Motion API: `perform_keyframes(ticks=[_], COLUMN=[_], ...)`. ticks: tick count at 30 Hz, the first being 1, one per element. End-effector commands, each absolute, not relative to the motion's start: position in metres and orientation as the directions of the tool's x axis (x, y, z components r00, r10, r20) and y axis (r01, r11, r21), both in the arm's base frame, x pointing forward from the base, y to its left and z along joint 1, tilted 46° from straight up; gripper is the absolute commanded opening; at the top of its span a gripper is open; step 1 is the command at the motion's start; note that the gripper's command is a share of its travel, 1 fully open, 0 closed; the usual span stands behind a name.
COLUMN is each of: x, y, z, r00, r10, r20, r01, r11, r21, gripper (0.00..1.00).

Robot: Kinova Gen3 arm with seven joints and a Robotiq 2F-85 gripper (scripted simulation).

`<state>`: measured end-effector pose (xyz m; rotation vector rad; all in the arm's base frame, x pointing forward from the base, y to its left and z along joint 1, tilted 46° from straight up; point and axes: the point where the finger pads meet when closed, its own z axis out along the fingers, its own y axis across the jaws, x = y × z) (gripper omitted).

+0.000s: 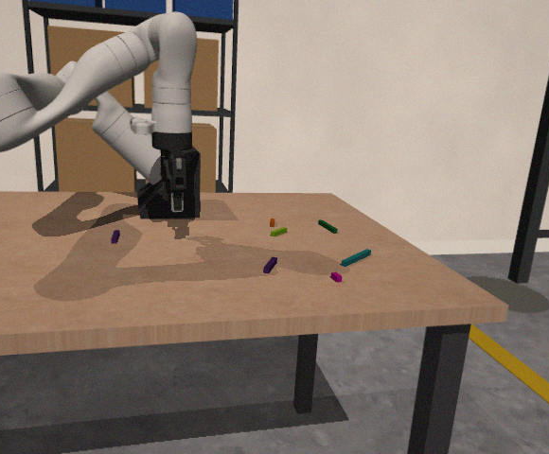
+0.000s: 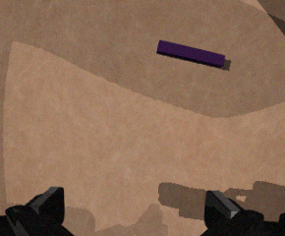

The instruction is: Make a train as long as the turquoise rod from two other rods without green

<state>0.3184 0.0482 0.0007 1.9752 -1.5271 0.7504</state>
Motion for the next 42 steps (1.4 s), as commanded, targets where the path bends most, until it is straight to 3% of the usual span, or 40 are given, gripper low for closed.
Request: perform_keyframes(ticks=[1, 42], x=[0.319, 0.316], y=[0.045, 0.032], z=[0.004, 0.012], r00=[0.185, 0.074], r10=[-0.683, -0.696], r20=[0.707, 0.714], r01=[-0.976, -0.99], r11=[-0.21, -0.139], r21=[0.053, -0.034], gripper=[1.0, 1.0])
